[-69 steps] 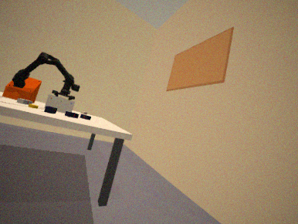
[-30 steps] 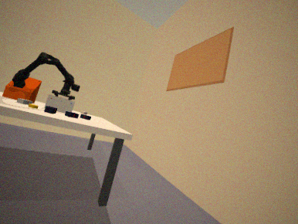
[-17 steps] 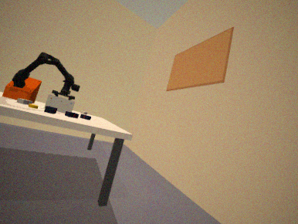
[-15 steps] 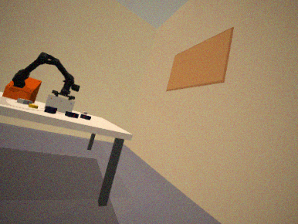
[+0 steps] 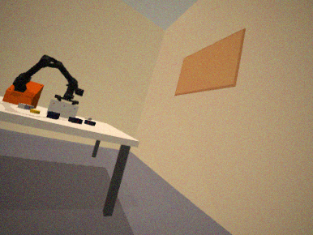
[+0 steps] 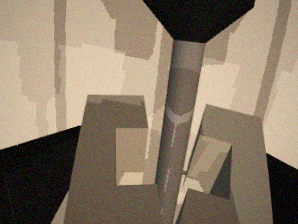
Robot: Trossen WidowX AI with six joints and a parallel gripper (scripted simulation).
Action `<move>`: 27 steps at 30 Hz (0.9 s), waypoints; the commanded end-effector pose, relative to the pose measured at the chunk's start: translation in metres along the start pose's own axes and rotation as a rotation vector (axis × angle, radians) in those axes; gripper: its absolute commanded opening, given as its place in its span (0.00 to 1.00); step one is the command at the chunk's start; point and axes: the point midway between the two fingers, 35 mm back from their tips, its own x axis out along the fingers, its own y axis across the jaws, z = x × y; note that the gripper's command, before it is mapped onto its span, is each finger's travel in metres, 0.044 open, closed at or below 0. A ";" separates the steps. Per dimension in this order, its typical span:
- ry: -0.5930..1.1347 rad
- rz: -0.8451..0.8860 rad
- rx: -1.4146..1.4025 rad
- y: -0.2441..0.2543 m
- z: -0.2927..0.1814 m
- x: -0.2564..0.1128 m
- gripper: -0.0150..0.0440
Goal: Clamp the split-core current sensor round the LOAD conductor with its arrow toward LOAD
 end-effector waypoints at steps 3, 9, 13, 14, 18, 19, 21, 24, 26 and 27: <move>0.000 0.000 0.000 0.000 0.000 0.000 0.25; 0.000 0.000 0.000 0.000 0.000 0.000 0.25; 0.000 0.000 0.000 0.000 0.000 0.000 0.43; 0.000 0.000 0.000 0.000 0.000 0.000 0.48; 0.000 0.000 0.000 0.000 0.000 0.000 0.65; 0.000 0.000 0.000 0.000 0.000 0.000 0.70; 0.000 0.000 0.000 0.000 0.000 0.000 0.79; 0.000 0.000 0.000 0.000 0.000 0.000 0.92; 0.005 -0.021 -0.003 0.001 -0.001 -0.002 1.00; 0.010 -0.047 -0.006 0.002 -0.002 -0.004 1.00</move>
